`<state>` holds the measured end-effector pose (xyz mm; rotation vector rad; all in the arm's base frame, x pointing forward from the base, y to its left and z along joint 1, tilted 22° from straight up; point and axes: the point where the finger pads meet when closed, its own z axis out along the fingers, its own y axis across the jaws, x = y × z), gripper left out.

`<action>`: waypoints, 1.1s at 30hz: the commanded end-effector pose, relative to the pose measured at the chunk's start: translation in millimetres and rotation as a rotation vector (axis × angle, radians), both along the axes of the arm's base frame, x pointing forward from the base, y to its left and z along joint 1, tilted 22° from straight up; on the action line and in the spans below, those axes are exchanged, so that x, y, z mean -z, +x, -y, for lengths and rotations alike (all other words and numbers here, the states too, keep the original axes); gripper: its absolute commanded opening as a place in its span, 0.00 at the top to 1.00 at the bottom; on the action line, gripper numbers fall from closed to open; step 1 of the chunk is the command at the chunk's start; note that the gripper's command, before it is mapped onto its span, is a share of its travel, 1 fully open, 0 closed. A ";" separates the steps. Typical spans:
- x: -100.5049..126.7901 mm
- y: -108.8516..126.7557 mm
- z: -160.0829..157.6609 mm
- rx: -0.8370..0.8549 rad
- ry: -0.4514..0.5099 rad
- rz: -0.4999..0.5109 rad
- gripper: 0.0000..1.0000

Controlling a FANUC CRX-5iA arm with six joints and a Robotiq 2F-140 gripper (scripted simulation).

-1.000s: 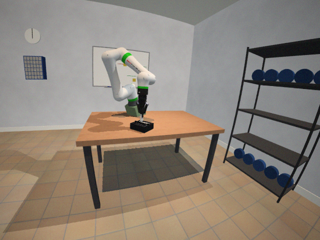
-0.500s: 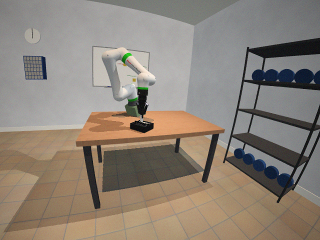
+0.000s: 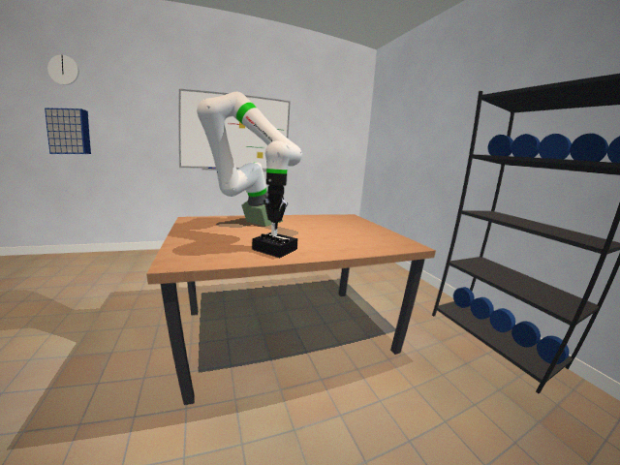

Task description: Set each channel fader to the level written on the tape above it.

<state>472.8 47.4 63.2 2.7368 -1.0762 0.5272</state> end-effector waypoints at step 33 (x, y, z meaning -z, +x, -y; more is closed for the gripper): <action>-5.3 9.3 8.3 0.000 0.000 0.000 1.00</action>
